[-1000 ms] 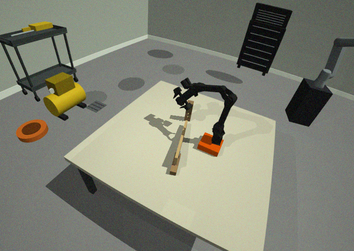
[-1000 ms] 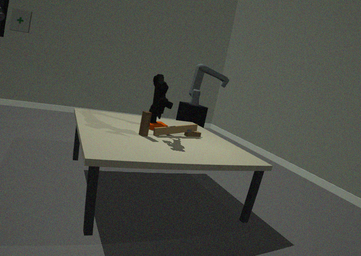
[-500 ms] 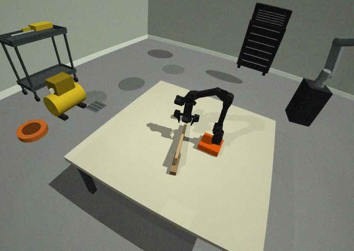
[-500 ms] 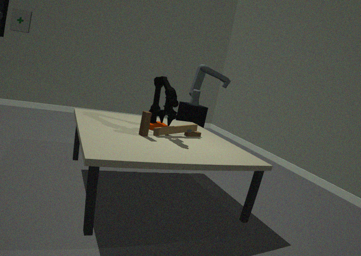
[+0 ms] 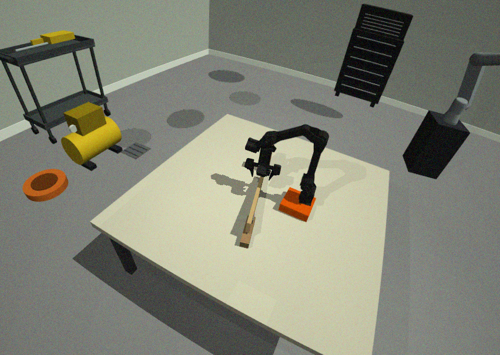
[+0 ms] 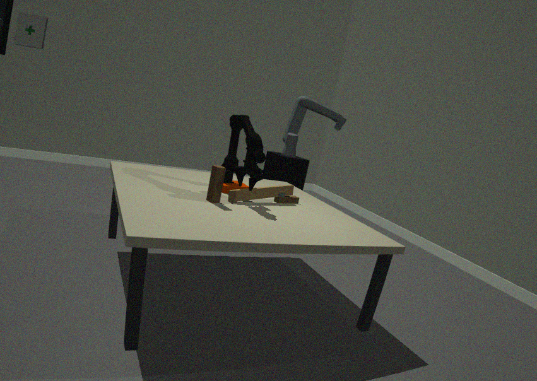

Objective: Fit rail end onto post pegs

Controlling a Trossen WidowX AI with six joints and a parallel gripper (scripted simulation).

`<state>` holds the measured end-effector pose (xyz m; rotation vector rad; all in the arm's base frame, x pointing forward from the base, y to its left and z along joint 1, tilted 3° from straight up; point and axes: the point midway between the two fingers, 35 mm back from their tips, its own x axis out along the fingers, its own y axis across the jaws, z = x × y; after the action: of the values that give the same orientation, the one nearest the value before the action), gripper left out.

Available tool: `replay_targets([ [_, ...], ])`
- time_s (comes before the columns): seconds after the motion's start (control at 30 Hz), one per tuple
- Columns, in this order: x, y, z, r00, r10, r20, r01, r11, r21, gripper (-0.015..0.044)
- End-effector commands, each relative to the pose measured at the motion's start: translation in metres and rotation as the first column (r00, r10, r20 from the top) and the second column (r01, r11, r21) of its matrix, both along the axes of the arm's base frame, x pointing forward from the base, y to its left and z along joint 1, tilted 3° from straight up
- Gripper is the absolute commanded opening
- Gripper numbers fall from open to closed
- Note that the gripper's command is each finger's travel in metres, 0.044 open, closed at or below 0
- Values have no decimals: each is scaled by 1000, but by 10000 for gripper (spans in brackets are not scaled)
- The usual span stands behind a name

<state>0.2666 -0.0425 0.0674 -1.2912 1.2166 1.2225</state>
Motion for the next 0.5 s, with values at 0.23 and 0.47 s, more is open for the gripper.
replay_targets([
  [0.23,-1,-2,-19,1000,1,-8,-1,1000,-4,440],
  [0.47,-1,-2,-31,1000,1,-8,-1,1000,-4,440],
])
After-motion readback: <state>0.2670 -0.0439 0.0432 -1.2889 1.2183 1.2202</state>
